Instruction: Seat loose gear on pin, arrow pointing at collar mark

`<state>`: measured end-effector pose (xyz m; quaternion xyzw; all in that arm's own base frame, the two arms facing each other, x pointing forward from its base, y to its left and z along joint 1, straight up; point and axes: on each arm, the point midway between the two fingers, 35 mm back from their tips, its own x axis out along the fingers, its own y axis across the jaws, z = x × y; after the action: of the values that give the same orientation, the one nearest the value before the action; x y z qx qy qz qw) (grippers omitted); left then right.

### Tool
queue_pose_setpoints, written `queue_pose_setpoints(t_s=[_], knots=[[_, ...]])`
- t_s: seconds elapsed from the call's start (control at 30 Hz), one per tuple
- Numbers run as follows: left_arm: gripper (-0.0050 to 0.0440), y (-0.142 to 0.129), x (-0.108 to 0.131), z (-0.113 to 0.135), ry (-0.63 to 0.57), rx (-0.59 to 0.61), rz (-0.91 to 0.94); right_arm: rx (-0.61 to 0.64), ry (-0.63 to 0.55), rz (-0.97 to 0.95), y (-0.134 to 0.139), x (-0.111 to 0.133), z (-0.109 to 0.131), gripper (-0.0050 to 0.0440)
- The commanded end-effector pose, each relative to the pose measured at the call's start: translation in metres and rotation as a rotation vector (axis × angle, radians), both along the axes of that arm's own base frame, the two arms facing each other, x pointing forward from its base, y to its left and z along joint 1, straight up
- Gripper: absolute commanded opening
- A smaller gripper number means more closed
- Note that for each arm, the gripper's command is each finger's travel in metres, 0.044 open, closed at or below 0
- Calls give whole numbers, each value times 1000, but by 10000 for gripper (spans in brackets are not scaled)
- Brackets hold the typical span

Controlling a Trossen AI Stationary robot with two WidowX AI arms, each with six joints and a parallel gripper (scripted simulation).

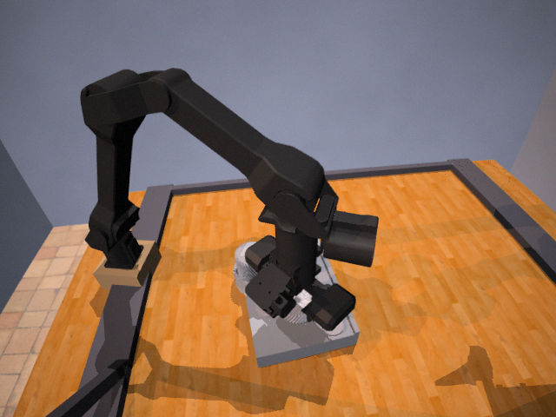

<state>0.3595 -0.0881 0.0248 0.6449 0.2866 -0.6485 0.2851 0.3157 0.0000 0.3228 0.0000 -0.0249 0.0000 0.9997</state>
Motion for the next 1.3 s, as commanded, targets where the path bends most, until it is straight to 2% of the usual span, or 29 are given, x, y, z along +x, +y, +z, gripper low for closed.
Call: queue_pose_setpoints(t_s=[0.0,0.47,0.9,1.27], knots=[[0,0,3,6,-19,-3,6,0,-23,0,0,-2,9,400],[0,-1,3,17,-22,-4,6,0,-23,0,0,-2,9,400],[0,-2,7,45,-46,-11,7,0,-23,0,0,-2,9,400],[0,-2,8,48,-56,-13,7,0,-23,0,0,-2,9,400]])
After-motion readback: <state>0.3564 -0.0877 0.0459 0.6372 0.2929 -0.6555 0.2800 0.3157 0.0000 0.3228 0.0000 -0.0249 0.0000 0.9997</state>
